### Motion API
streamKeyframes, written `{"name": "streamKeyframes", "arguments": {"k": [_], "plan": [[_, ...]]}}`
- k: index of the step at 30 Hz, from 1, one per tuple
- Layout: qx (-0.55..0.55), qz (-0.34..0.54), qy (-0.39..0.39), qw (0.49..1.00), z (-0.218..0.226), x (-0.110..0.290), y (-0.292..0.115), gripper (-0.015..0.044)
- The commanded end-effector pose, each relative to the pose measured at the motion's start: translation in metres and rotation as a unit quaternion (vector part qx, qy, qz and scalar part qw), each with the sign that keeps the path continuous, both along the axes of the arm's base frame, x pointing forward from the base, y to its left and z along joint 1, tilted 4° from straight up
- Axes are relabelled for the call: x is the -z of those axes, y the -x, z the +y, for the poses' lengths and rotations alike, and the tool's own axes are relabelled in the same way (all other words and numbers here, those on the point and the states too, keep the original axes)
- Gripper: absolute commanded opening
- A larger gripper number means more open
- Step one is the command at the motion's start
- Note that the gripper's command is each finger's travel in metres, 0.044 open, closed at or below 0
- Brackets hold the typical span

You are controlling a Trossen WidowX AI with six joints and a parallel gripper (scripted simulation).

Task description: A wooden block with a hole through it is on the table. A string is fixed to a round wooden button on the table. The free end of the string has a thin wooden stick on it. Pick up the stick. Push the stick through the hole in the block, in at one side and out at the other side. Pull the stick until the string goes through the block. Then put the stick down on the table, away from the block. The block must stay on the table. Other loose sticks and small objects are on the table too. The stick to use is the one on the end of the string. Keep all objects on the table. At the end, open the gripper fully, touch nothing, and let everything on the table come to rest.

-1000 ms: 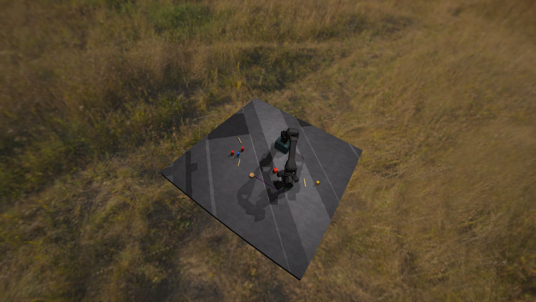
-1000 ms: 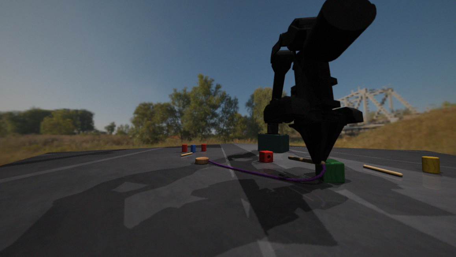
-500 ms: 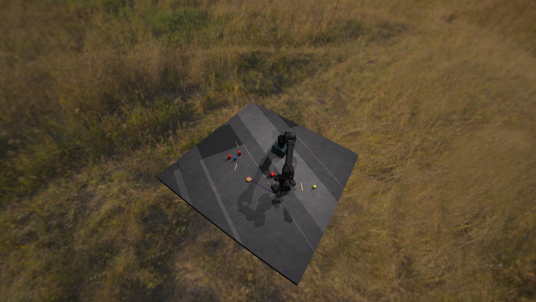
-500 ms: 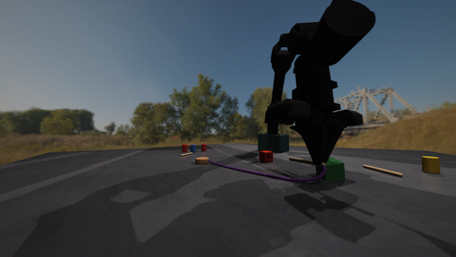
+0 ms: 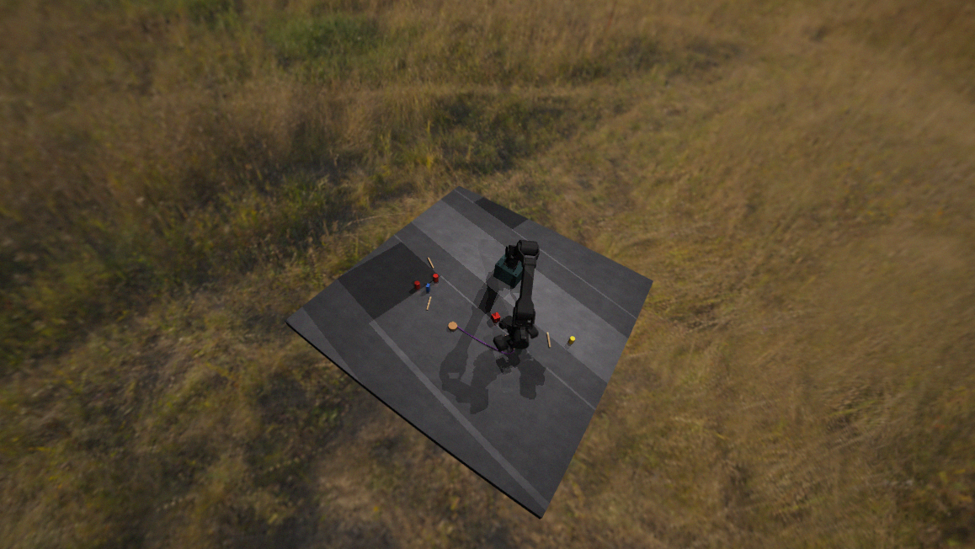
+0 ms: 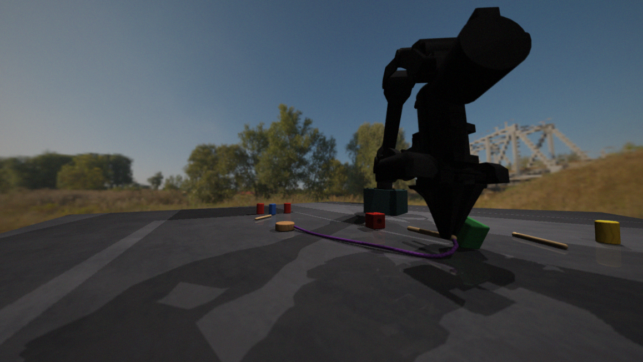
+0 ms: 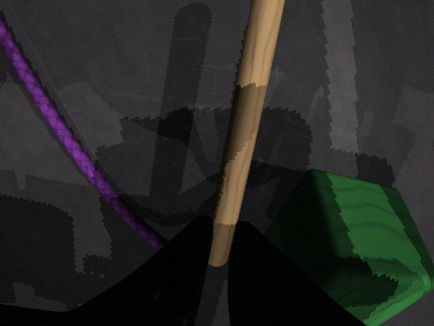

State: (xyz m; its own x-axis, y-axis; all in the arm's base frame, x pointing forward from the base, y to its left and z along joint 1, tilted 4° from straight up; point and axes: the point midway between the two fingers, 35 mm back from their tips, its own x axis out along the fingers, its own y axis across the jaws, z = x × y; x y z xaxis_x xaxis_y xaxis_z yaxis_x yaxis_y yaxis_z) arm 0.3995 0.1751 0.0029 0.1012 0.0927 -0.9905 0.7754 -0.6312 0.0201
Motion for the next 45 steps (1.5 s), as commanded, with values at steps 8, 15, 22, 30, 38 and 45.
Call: {"name": "streamKeyframes", "arguments": {"k": [8,15,22,30,38,45], "plan": [[0.001,0.014,0.004,1.0,-0.005,0.008,0.009,0.0],[0.001,0.014,0.004,1.0,-0.012,0.008,0.013,0.0],[0.001,0.013,0.004,1.0,-0.02,0.009,0.018,0.0],[0.001,0.013,0.003,1.0,-0.028,0.009,0.024,0.0],[0.001,0.013,0.003,1.0,-0.036,0.01,0.031,0.0],[0.001,0.012,0.003,1.0,-0.043,0.011,0.037,0.0]]}}
